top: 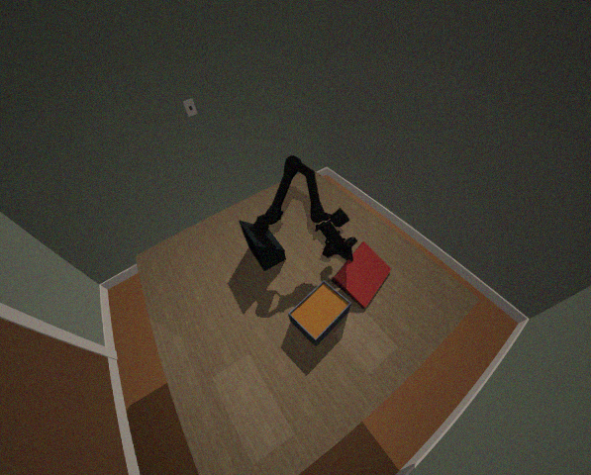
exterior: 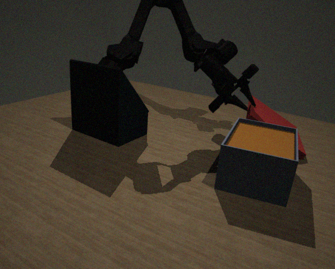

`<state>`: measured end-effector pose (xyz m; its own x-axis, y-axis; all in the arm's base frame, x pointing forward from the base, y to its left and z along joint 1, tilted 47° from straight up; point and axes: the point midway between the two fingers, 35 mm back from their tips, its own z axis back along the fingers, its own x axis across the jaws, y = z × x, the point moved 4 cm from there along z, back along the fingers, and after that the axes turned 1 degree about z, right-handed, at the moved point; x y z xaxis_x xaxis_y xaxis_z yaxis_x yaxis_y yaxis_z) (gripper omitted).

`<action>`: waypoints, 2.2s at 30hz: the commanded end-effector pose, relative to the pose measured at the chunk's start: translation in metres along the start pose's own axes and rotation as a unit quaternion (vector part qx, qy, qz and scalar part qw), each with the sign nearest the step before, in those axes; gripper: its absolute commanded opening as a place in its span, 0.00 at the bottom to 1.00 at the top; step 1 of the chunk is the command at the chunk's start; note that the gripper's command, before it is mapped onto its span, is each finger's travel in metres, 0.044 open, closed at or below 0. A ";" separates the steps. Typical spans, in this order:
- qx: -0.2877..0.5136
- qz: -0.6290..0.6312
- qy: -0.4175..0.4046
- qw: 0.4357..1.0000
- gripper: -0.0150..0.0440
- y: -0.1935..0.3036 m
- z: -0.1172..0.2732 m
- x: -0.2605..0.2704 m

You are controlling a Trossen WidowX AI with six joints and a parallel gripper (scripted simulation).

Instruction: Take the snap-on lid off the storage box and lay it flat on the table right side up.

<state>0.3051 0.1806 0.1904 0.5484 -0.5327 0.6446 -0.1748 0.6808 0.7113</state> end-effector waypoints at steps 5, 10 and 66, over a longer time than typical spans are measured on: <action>-0.005 -0.005 0.019 1.000 0.25 -0.004 -0.008 -0.015; -0.005 -0.005 0.019 1.000 0.25 -0.004 -0.010 -0.018; -0.005 -0.006 0.020 1.000 1.00 -0.001 0.036 -0.055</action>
<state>0.2521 0.1929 0.1648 0.5841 -0.5150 0.6274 -0.1640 0.6821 0.7127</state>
